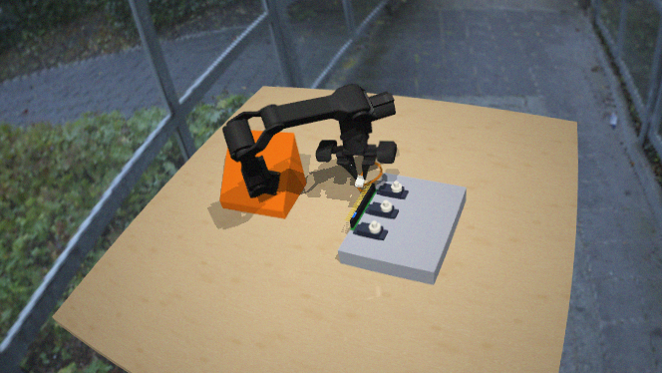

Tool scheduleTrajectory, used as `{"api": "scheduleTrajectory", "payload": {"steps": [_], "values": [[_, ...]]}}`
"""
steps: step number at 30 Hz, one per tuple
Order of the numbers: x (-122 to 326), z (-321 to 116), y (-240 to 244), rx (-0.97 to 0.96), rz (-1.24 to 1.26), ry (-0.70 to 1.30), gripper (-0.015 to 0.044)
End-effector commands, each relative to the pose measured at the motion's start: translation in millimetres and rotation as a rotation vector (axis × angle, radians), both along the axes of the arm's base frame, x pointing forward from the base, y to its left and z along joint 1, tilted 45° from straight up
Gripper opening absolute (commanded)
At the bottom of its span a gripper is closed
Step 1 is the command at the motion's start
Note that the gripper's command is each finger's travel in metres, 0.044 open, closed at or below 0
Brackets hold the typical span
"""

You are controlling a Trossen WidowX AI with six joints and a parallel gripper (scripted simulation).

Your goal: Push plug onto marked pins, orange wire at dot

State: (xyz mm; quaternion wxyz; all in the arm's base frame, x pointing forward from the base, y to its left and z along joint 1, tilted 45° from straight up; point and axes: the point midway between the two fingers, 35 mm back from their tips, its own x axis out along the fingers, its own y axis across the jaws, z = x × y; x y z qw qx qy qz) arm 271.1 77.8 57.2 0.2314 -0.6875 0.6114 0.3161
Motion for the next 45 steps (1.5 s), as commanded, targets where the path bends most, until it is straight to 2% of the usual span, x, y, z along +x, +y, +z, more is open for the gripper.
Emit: {"api": "scheduleTrajectory", "payload": {"steps": [1, 36, 45], "values": [[-7.6, 5.6, -7.2, -0.011, 0.091, 0.087, 0.0000], [-75.3, 31.8, -62.9, -0.075, 0.939, 0.920, 0.0000], [-76.1, 18.0, -78.5, -0.076, 0.972, 0.950, 0.0000]]}}
